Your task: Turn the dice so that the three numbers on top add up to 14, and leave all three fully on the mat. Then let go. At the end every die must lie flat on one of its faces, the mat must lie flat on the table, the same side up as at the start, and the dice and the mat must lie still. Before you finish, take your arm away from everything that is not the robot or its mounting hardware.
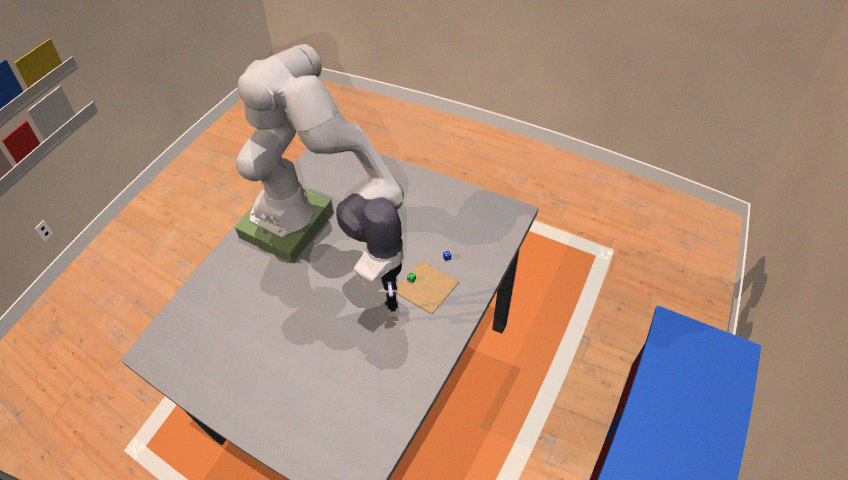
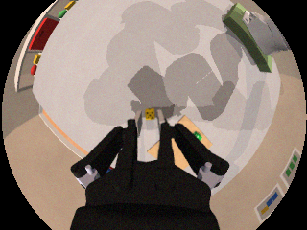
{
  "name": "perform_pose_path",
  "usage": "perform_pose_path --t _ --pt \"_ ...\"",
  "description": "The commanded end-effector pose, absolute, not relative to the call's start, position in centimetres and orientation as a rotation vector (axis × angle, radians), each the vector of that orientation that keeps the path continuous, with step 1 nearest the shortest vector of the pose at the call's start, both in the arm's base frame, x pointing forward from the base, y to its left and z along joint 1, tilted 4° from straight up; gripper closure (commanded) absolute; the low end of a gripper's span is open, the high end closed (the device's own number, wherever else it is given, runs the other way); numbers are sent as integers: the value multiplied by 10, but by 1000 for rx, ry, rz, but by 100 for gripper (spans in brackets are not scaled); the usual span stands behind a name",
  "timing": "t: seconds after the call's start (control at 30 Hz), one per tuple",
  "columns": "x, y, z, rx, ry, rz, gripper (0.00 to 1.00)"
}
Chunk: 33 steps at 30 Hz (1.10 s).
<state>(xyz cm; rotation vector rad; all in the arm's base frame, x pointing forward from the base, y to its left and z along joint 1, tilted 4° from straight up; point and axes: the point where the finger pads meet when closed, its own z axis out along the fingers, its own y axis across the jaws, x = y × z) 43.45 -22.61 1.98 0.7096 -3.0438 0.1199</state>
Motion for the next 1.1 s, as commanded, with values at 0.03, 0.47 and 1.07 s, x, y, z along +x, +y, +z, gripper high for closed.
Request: perform_pose_path --t 0.03,0.47,1.07 --pt "436 -226 20 714 -3044 120 79" --pt "436 -226 18 714 -3044 120 79" --pt "436 -228 -2 714 -3044 120 79"
